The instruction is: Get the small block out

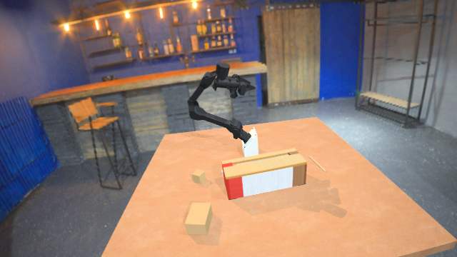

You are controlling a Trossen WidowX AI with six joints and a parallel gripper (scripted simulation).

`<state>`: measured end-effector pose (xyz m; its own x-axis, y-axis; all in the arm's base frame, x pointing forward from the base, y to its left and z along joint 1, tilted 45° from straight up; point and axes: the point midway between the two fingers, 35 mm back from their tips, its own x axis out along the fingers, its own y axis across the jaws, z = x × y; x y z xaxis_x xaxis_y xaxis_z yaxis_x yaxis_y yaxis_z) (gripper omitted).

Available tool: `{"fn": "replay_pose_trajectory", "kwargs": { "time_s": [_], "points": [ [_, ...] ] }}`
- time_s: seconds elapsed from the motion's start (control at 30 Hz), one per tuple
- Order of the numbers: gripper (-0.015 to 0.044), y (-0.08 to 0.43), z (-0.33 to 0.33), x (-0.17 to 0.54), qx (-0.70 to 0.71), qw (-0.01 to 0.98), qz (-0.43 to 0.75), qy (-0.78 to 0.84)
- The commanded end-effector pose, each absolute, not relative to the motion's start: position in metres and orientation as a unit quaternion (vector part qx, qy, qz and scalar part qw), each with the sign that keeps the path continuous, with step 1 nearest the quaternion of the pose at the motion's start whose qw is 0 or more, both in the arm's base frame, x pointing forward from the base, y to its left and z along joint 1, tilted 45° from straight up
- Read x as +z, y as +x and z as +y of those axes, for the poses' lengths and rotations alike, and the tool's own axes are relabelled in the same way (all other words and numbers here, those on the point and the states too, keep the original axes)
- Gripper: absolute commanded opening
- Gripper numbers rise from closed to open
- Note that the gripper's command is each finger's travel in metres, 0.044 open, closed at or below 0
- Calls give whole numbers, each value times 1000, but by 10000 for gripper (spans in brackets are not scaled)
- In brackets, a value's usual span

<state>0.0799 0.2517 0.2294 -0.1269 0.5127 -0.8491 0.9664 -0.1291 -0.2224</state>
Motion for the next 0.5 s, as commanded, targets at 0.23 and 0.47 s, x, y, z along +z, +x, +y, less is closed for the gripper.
{"fn": "replay_pose_trajectory", "kwargs": {
  "time_s": [0.23, 0.47],
  "points": [
    [400, 157, 234, 161, -539, 384, 463, 590],
    [400, 223, 181, 98, -627, 514, 333, 481]
  ]
}}
